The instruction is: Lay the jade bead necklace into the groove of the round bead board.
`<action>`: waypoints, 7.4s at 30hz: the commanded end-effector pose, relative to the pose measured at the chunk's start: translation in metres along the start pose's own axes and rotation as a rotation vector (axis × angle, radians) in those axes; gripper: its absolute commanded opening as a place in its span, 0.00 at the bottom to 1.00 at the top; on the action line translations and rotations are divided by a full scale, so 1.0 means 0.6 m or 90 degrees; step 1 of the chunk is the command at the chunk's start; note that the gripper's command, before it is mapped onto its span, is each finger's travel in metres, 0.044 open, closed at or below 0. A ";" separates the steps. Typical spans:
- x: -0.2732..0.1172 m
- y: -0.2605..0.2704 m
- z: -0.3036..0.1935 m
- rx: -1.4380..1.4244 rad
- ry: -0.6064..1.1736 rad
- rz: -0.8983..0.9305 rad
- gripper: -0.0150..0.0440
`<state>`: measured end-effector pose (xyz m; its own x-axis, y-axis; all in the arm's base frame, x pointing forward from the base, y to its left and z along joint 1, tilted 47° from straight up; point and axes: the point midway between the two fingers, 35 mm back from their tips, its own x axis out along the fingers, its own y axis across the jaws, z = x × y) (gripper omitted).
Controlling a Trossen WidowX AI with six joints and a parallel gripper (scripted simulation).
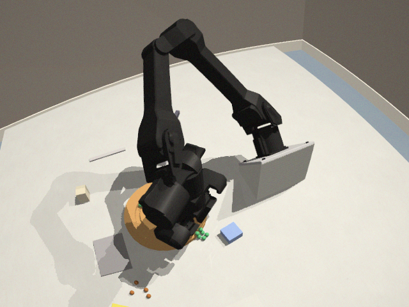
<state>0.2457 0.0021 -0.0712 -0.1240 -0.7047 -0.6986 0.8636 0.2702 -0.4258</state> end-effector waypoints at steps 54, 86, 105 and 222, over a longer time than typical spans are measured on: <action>-0.001 0.000 0.000 0.000 0.000 0.001 0.25; -0.043 -0.028 0.079 -0.005 -0.004 -0.003 0.25; -0.010 -0.035 0.092 -0.005 -0.005 -0.004 0.25; -0.001 0.007 -0.009 0.009 0.000 0.001 0.25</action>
<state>0.2467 0.0072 -0.0758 -0.1234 -0.7046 -0.6988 0.8698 0.2622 -0.4180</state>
